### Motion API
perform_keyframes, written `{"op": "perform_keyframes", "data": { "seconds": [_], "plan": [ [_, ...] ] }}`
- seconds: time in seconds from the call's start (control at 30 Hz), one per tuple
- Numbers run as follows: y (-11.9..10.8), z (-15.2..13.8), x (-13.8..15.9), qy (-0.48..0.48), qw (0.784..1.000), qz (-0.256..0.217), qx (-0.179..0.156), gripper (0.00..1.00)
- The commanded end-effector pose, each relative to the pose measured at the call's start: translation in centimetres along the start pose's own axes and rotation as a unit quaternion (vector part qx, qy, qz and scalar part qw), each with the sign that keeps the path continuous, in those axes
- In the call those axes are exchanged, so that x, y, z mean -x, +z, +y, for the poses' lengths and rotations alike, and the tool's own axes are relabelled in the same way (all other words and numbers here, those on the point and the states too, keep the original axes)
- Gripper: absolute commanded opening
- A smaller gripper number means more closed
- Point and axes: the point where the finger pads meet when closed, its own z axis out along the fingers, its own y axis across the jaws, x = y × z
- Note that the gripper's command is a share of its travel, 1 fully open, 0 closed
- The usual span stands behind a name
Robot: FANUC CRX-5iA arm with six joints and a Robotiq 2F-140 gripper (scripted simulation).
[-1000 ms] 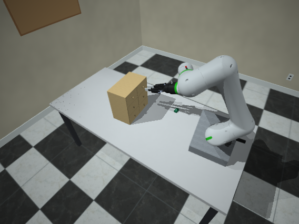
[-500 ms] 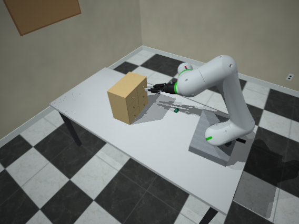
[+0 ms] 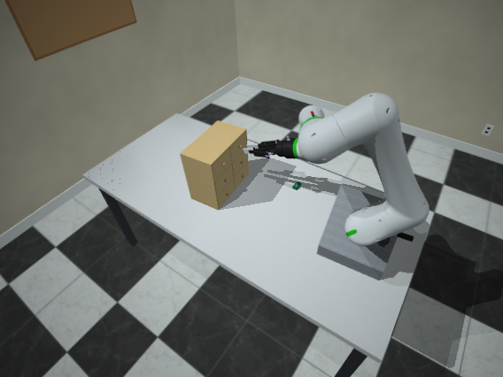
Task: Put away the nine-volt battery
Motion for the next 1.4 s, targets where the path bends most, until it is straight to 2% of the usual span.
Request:
{"op": "perform_keyframes", "data": {
  "seconds": [0.0, 0.27, 0.7, 1.37],
  "plan": [
    [0.1, 0.0, 0.1, 0.0, 1.0, 0.0, 0.0, 0.2],
    [0.6, 0.0, 0.2, 0.0, 1.0, 0.0, 0.0, 0.2],
    [2.6, 0.0, 1.0, 0.0, 1.0, 0.0, 0.0, 0.2],
    [3.3, 0.0, 1.2, 0.0, 1.0, 0.0, 0.0, 0.2]
  ]
}}
